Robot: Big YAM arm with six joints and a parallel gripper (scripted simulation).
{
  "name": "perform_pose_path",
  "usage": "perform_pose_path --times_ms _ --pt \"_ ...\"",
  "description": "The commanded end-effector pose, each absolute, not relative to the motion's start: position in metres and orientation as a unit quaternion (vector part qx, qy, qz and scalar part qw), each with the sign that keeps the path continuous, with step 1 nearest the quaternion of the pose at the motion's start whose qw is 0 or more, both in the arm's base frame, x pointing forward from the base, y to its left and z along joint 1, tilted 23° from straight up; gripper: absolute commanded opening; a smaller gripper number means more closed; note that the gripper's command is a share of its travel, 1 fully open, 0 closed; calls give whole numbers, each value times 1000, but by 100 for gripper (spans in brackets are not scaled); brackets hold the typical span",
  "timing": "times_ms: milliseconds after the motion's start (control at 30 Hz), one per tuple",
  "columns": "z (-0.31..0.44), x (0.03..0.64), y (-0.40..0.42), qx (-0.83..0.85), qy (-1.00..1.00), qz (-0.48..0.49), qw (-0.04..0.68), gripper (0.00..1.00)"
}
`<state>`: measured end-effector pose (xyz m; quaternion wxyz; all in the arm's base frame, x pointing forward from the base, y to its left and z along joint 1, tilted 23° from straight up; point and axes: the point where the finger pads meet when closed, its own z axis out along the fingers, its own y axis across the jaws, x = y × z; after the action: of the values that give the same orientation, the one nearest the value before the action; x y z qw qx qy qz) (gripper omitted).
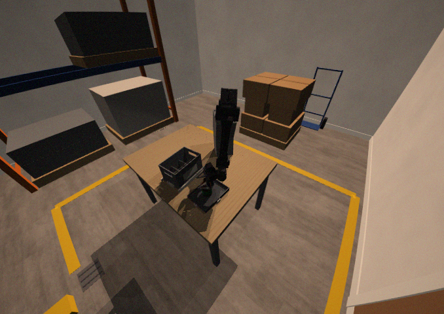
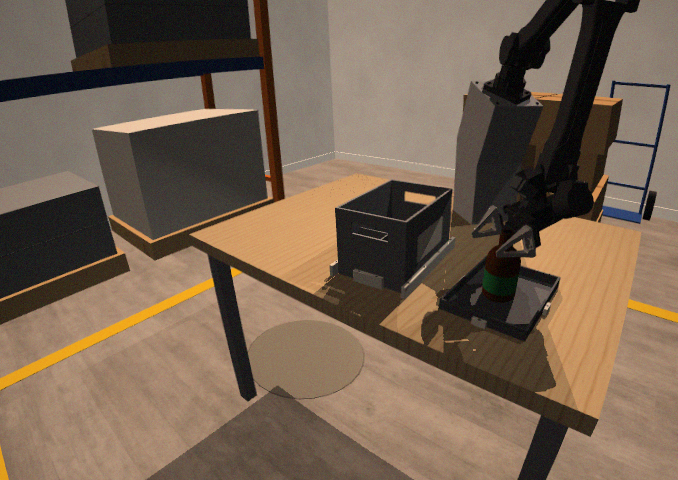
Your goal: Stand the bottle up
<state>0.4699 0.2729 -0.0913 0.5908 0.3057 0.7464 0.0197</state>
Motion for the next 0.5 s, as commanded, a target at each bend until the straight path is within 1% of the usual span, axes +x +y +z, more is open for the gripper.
perform_pose_path --times_ms 0,467 --pt "-89 468 279 308 744 31 593 100" --pt "-73 467 271 305 746 23 592 100"
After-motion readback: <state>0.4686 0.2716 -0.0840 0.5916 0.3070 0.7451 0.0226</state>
